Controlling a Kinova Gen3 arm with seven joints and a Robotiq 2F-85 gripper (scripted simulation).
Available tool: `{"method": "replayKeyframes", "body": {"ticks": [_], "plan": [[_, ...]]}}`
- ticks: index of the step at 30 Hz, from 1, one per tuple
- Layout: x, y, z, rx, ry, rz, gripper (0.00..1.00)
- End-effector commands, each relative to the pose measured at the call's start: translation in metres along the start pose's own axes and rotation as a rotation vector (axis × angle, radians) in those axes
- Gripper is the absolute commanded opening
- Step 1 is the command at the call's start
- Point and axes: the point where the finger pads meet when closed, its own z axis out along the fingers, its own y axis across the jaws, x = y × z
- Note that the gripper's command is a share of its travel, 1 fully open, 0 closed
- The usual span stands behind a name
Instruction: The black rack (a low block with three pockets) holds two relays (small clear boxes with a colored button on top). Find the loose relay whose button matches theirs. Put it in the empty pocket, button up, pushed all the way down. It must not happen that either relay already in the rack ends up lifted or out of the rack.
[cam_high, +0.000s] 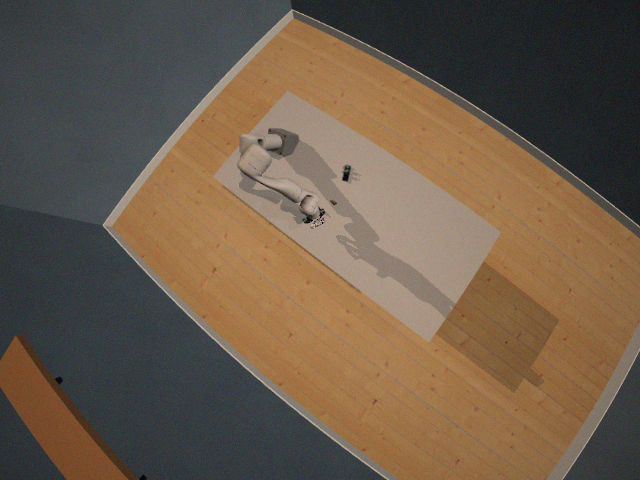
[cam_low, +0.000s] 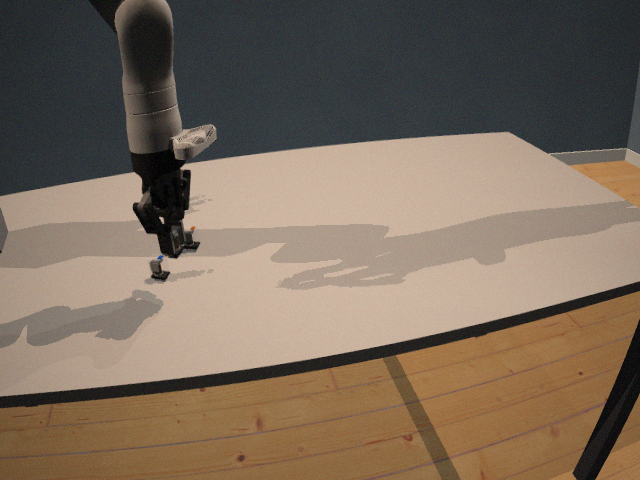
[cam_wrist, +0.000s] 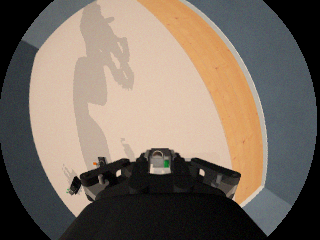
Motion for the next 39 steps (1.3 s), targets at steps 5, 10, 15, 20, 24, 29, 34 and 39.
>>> {"method": "replayKeyframes", "body": {"ticks": [5,10,15,20,24,29,34,39], "plan": [[0.000,-0.004,-0.002,0.004,0.003,0.000,0.00],[-0.009,-0.050,-0.002,0.011,0.002,-0.002,0.00],[-0.026,-0.104,-0.003,0.017,0.000,-0.004,0.00],[-0.044,-0.146,-0.004,0.020,-0.001,-0.004,0.00],[-0.064,-0.182,-0.004,0.021,-0.002,-0.005,0.00],[-0.095,-0.226,-0.003,0.019,-0.002,-0.005,0.00],[-0.123,-0.259,-0.001,0.015,-0.001,-0.004,0.00],[-0.161,-0.294,0.002,0.007,0.002,-0.002,0.00]]}}
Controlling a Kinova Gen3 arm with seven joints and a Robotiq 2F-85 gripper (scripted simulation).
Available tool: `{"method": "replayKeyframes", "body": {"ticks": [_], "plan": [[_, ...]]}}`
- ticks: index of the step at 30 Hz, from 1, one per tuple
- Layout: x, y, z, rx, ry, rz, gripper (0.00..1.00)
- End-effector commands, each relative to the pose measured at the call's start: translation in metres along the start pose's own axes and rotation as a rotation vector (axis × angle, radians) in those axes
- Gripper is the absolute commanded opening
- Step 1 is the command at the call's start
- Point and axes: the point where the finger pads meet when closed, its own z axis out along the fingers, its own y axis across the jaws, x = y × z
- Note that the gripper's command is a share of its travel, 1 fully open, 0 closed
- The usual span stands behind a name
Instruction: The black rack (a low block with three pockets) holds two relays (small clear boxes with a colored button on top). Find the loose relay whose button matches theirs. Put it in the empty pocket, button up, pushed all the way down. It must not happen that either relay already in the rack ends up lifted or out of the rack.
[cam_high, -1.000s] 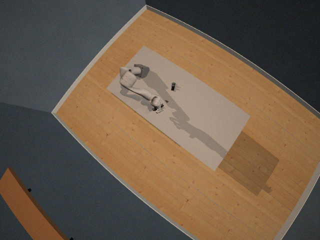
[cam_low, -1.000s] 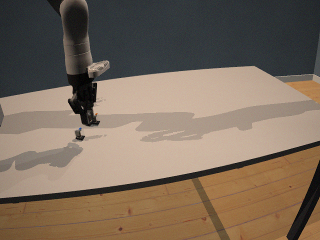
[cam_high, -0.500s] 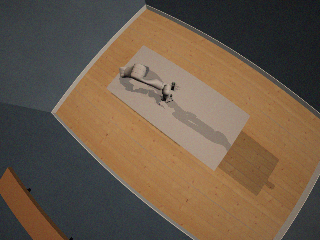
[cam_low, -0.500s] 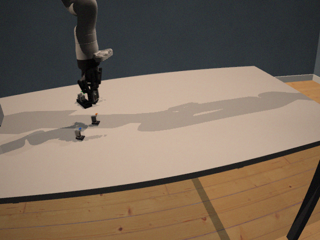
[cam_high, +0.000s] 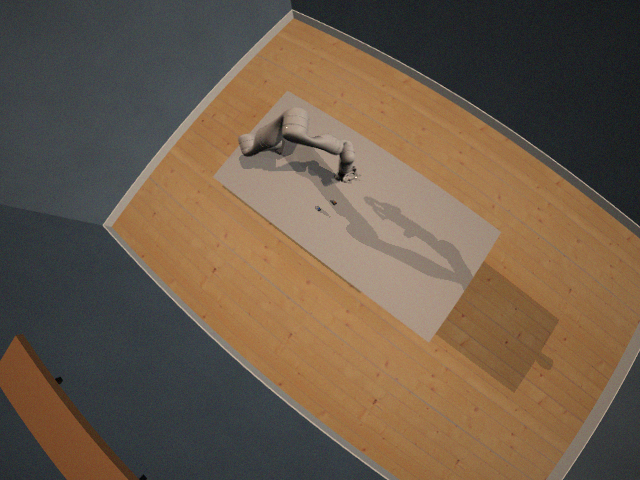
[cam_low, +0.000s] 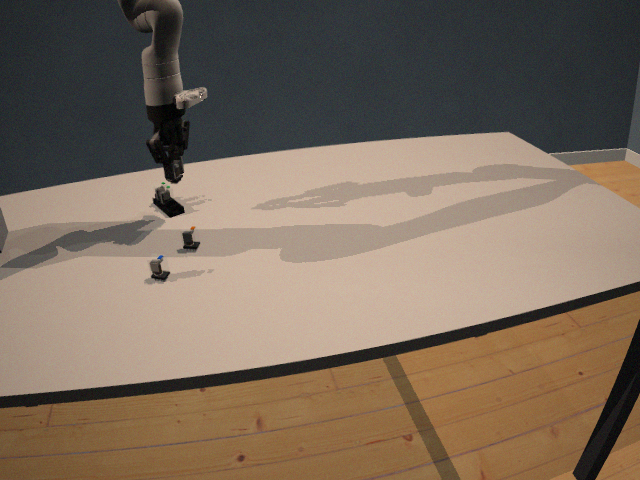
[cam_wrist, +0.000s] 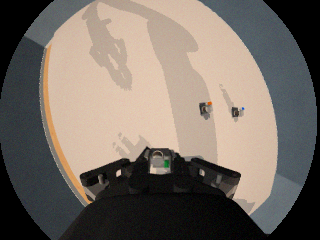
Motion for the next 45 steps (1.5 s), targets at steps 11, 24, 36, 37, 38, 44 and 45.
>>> {"method": "replayKeyframes", "body": {"ticks": [11,24,36,37,38,44,45], "plan": [[-0.040,-0.032,0.006,-0.016,0.012,-0.042,0.00],[-0.040,-0.032,0.006,-0.015,0.013,0.044,0.00],[-0.039,-0.033,0.006,-0.012,0.016,0.492,0.00],[-0.039,-0.033,0.006,-0.012,0.017,0.531,0.00],[-0.039,-0.033,0.006,-0.011,0.017,0.565,0.00],[-0.039,-0.033,0.006,-0.010,0.018,0.653,0.00],[-0.039,-0.033,0.006,-0.010,0.018,0.654,0.00]]}}
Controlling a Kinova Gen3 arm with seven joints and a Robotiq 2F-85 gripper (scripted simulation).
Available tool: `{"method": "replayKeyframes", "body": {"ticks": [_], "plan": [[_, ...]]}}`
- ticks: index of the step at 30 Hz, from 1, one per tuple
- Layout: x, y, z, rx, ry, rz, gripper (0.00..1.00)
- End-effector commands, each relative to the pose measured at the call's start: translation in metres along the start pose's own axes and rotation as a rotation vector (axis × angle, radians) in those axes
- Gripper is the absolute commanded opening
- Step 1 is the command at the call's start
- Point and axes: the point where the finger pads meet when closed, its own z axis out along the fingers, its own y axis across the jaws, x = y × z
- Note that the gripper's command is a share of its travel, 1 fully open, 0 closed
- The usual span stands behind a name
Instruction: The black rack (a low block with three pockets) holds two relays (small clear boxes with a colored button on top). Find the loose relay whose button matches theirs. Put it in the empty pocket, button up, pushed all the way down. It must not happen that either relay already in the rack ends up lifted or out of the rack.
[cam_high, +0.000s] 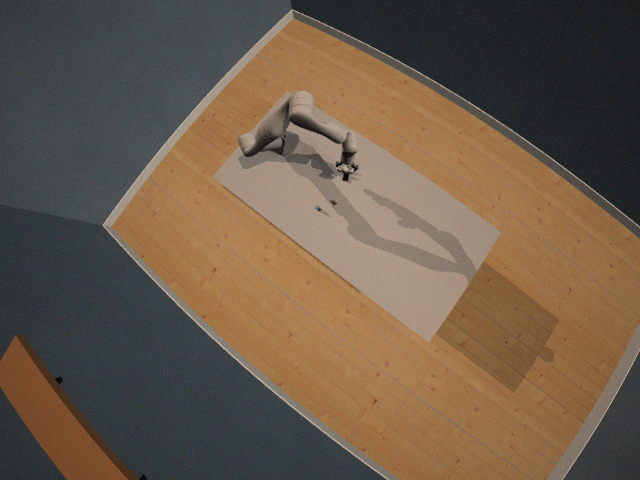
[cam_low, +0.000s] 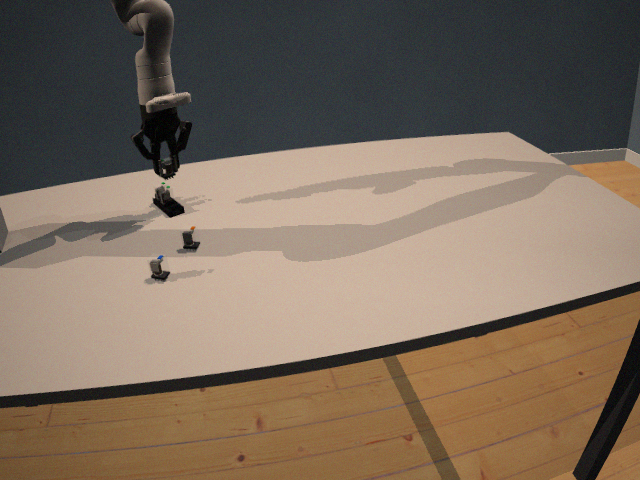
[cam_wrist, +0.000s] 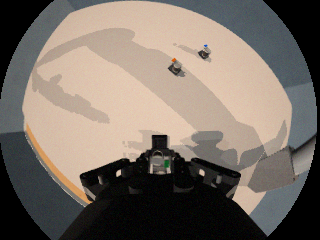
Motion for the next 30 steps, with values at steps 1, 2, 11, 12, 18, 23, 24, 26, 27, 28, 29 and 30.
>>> {"method": "replayKeyframes", "body": {"ticks": [1,2,11,12,18,23,24,26,27,28,29,30], "plan": [[-0.002,0.000,-0.001,0.003,0.002,-0.003,0.00],[-0.002,0.000,-0.001,0.003,0.002,-0.003,0.00],[-0.002,0.000,0.002,0.002,0.002,-0.003,0.00],[-0.002,0.000,0.003,0.002,0.002,-0.003,0.00],[-0.002,0.000,0.009,0.002,0.002,-0.003,0.00],[-0.002,0.000,0.015,0.002,0.002,-0.003,0.00],[-0.002,0.000,0.017,0.002,0.002,-0.003,0.00],[-0.002,0.000,0.020,0.002,0.002,-0.003,0.00],[-0.002,0.000,0.022,0.002,0.002,-0.003,0.00],[-0.002,0.000,0.024,0.002,0.002,-0.003,0.00],[-0.002,0.000,0.026,0.002,0.002,-0.003,0.00],[-0.002,0.000,0.028,0.002,0.002,-0.003,0.00]]}}
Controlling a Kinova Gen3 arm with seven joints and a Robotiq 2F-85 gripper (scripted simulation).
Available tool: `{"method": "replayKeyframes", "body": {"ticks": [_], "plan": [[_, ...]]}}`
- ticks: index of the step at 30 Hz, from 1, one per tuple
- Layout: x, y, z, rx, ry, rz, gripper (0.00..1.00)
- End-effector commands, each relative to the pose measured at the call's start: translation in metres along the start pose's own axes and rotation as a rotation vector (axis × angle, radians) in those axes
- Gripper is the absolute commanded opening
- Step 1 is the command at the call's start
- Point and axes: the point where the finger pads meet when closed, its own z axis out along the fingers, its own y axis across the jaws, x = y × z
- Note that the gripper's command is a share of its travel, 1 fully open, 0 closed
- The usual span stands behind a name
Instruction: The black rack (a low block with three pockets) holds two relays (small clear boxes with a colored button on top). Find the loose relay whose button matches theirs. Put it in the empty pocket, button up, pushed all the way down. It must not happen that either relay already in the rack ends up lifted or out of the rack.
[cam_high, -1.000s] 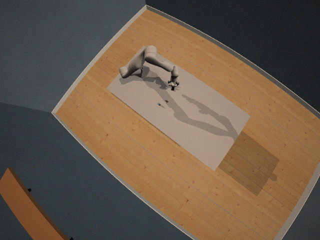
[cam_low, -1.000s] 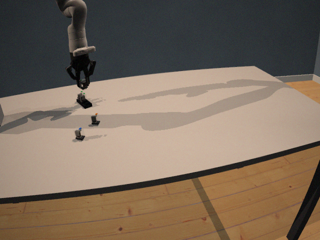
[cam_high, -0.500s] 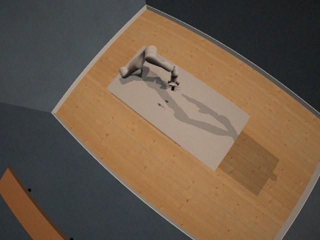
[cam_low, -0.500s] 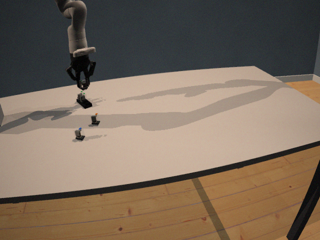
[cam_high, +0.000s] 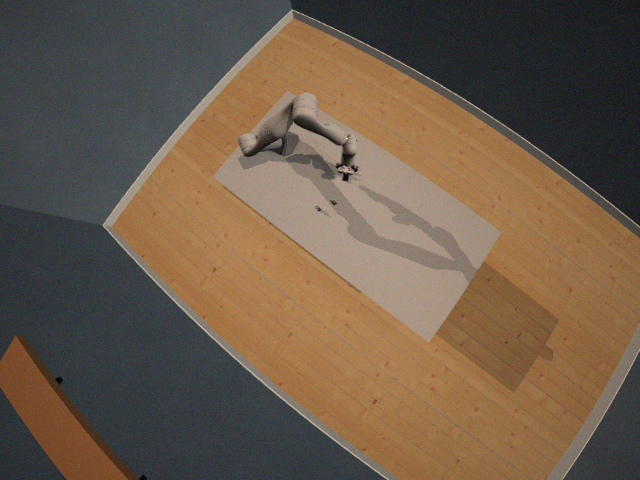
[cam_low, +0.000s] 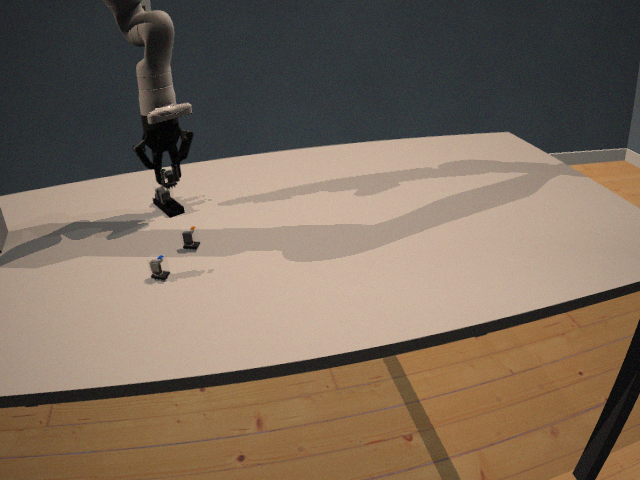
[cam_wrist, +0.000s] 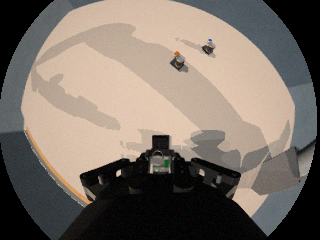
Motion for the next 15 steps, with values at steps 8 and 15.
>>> {"method": "replayKeyframes", "body": {"ticks": [8,15], "plan": [[0.001,0.002,0.015,-0.006,0.002,0.000,0.00],[0.001,0.002,0.021,-0.006,0.002,0.000,0.00]]}}
